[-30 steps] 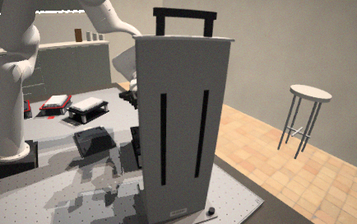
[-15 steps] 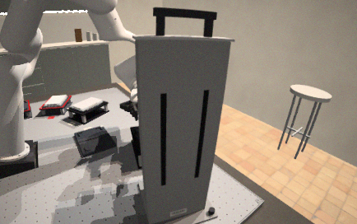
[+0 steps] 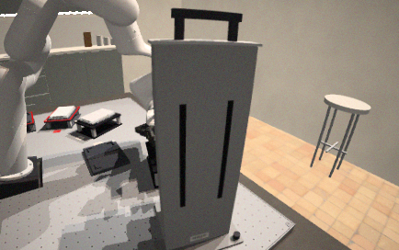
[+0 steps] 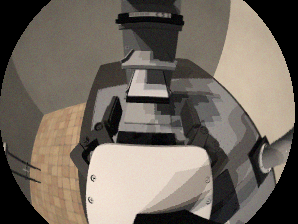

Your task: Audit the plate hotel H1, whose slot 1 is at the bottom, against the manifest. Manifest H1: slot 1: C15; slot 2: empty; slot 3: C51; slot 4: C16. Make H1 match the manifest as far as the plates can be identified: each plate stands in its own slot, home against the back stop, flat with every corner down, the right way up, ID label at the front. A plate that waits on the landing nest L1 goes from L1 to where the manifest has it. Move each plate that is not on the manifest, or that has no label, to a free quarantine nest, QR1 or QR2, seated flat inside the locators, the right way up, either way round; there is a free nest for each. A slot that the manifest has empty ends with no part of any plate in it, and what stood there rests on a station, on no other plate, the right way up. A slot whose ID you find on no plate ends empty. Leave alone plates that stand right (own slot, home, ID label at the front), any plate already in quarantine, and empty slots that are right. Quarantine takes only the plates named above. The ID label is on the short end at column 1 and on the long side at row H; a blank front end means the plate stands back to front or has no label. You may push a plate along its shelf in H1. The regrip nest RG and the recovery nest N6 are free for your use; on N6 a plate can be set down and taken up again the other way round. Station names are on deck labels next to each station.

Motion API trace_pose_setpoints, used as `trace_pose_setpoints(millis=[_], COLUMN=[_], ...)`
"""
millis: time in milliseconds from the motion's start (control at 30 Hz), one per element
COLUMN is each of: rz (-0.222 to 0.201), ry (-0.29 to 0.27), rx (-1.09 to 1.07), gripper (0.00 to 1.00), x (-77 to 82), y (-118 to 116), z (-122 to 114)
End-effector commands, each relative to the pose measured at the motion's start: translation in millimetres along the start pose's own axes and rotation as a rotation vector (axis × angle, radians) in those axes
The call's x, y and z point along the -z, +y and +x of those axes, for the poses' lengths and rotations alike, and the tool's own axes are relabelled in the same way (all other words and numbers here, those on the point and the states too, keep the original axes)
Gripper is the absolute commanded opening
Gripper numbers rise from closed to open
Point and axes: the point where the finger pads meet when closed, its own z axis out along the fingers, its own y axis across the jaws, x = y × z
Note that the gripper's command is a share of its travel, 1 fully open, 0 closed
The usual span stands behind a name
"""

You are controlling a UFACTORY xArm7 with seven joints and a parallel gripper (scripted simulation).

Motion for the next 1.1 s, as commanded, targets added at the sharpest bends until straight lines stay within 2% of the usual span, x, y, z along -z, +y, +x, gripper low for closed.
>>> trace_pose_setpoints(millis=[0,333,1067], rz=[0.000,0.000,0.000], ry=[0.000,0.001,0.001], rx=[-0.003,-0.003,-0.003], gripper=[1.00,1.00,1.00], x=[-2.6,-29.3,-30.0], y=[-1,-1,-1], z=[-1,-1,-1])
